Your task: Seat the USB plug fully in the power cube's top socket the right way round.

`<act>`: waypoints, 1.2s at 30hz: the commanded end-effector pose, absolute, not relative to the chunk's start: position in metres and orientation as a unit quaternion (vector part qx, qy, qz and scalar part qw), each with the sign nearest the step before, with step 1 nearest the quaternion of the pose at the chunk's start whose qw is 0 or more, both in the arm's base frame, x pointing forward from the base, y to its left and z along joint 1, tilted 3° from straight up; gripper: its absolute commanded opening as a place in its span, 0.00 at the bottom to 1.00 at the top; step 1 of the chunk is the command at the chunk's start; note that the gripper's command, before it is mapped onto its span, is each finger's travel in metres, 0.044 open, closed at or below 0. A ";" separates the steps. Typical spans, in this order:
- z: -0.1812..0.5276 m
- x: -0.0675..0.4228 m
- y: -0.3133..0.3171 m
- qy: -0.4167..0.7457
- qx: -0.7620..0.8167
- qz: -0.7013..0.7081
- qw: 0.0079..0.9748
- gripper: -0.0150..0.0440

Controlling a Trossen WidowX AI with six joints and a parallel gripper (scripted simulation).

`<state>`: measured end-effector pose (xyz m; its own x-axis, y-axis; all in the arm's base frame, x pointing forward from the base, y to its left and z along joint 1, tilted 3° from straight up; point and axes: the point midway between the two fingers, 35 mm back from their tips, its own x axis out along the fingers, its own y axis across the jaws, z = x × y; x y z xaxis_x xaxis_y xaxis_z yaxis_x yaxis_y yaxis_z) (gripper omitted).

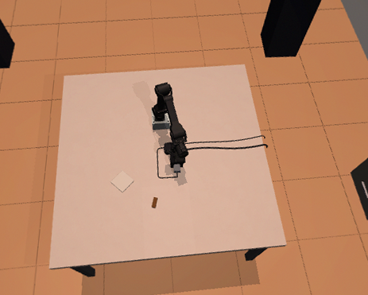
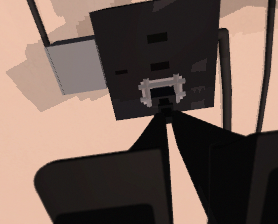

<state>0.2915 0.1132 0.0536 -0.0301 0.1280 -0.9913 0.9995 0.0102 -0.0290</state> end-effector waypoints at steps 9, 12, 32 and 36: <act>0.054 0.291 0.113 0.541 0.522 -0.472 0.461 0.42; 0.054 0.291 0.113 0.541 0.522 -0.472 0.461 0.42; 0.059 0.292 0.113 0.541 0.522 -0.472 0.461 0.42; 0.063 0.292 0.113 0.541 0.522 -0.472 0.461 0.42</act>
<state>0.2899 0.1127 0.0572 -0.0391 0.1256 -0.9913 0.9992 0.0097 -0.0382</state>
